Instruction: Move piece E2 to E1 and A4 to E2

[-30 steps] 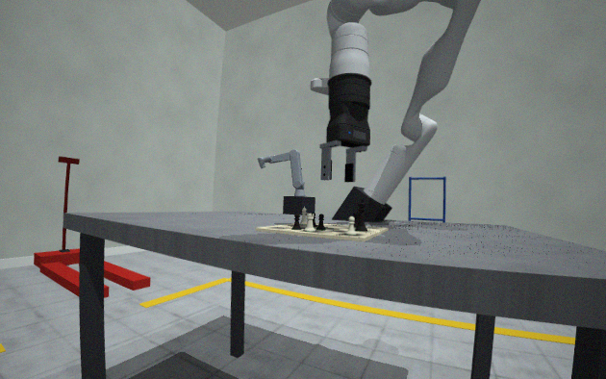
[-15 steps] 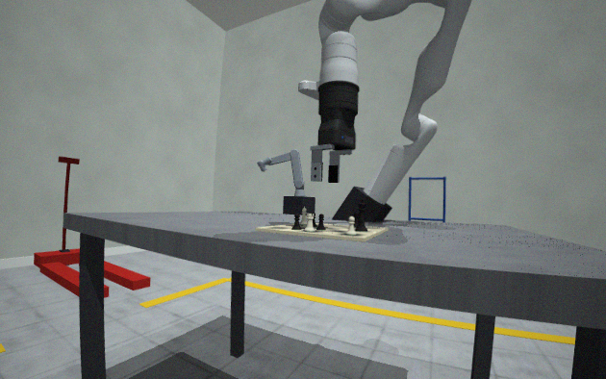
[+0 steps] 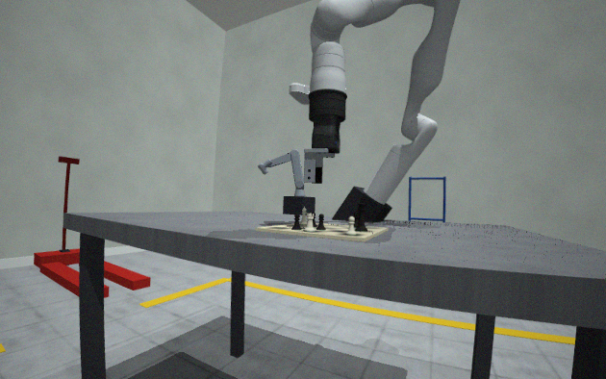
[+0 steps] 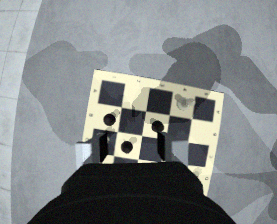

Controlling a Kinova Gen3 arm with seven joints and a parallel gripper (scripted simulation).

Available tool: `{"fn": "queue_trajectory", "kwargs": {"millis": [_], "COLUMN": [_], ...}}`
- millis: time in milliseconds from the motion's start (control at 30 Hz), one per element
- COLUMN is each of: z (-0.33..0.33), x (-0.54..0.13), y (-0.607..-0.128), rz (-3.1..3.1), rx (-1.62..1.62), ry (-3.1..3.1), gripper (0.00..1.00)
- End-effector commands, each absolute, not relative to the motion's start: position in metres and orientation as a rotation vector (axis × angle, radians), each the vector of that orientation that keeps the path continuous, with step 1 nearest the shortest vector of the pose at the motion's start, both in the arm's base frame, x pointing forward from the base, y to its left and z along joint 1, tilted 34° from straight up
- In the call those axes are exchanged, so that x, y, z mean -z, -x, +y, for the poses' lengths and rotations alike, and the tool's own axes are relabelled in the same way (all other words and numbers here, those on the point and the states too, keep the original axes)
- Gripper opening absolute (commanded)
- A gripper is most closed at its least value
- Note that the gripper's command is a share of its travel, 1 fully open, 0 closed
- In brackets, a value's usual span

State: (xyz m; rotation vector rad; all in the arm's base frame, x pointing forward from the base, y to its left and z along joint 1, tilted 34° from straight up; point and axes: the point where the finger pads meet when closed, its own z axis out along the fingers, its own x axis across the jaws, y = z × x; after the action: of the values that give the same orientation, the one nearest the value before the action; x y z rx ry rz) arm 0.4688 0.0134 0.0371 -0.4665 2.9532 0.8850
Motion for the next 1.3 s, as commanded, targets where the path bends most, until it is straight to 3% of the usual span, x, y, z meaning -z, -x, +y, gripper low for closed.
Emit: {"fn": "queue_trajectory", "kwargs": {"millis": [0,1267], "z": [0.002,-0.039], "x": [-0.033,-0.008], "y": [-0.465,-0.424], "rz": [2.919,1.962], "rx": [-0.882,-0.645], "ry": [0.536,1.856], "gripper": [1.00,1.00]}}
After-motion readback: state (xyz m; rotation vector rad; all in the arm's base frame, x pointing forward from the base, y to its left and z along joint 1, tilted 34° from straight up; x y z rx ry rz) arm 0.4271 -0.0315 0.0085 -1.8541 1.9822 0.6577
